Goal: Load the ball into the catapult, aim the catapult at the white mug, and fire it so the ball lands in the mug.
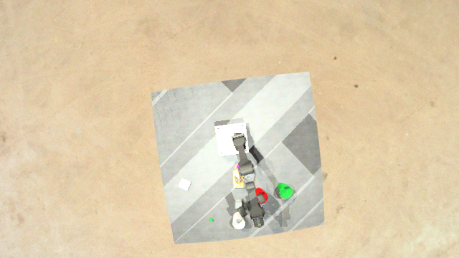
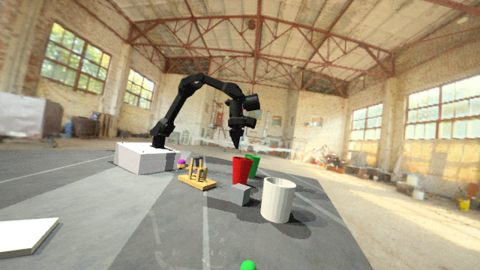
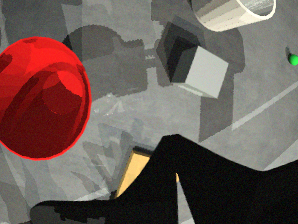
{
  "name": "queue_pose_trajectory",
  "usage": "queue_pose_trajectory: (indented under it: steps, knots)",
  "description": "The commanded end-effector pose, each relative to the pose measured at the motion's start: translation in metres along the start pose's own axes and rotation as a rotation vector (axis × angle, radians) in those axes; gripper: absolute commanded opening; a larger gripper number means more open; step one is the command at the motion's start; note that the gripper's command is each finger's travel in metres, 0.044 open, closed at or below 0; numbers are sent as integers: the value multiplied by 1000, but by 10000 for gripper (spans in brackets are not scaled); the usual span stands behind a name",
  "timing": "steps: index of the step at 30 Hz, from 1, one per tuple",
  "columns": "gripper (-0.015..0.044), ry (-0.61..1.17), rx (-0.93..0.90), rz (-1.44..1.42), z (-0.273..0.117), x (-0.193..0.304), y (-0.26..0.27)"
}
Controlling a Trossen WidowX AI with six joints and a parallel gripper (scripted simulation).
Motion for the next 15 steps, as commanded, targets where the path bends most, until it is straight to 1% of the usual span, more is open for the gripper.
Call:
queue_pose_trajectory:
  steps: [1, 15]
  knots:
    - [0, 86, -10, -100, 5, 15, 26]
    - [0, 352, -26, -458, 10, 71, 94]
Point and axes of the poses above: the point midway between the two fingers, 35 mm back from their tips, its own z axis out along the fingers, its own y axis across the jaws, x = y × z, the point moved 1 cm from there along -z, back along the fingers, and after that the axes turned 8 degrees about -z, right-handed, at the moved point
